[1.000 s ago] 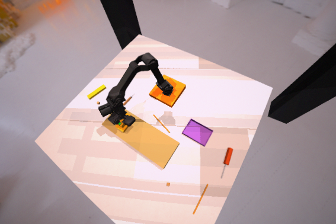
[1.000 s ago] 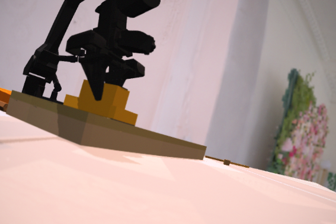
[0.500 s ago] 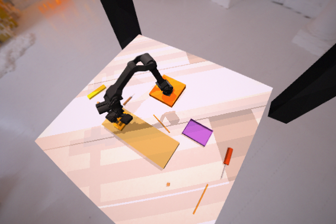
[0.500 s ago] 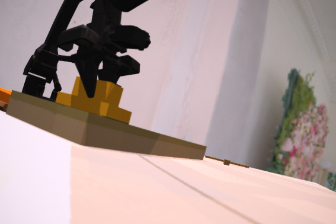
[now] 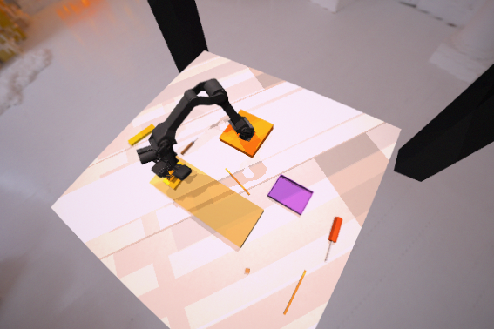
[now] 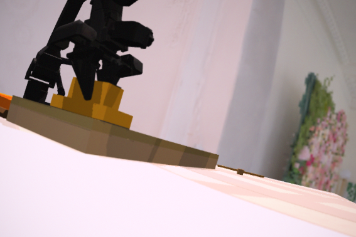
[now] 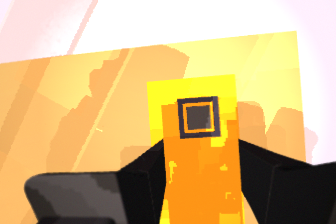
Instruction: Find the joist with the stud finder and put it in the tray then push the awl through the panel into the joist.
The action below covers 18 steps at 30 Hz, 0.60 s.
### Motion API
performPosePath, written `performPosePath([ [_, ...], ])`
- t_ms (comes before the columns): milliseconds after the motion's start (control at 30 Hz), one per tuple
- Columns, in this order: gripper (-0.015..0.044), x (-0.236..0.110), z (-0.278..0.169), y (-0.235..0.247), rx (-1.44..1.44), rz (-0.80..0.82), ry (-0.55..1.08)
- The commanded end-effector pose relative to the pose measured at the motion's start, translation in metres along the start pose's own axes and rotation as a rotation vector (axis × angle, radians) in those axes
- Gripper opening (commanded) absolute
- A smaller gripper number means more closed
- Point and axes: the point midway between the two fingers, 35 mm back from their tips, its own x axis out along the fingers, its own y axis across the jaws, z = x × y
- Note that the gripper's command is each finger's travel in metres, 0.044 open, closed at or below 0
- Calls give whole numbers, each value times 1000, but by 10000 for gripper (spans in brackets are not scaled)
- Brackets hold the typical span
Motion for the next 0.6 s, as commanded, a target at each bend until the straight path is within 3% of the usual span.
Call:
performPosePath([
  [0,0,1,0,-7,-2,-1,2],
  [567,0,0,0,-31,-3,-3,2],
])
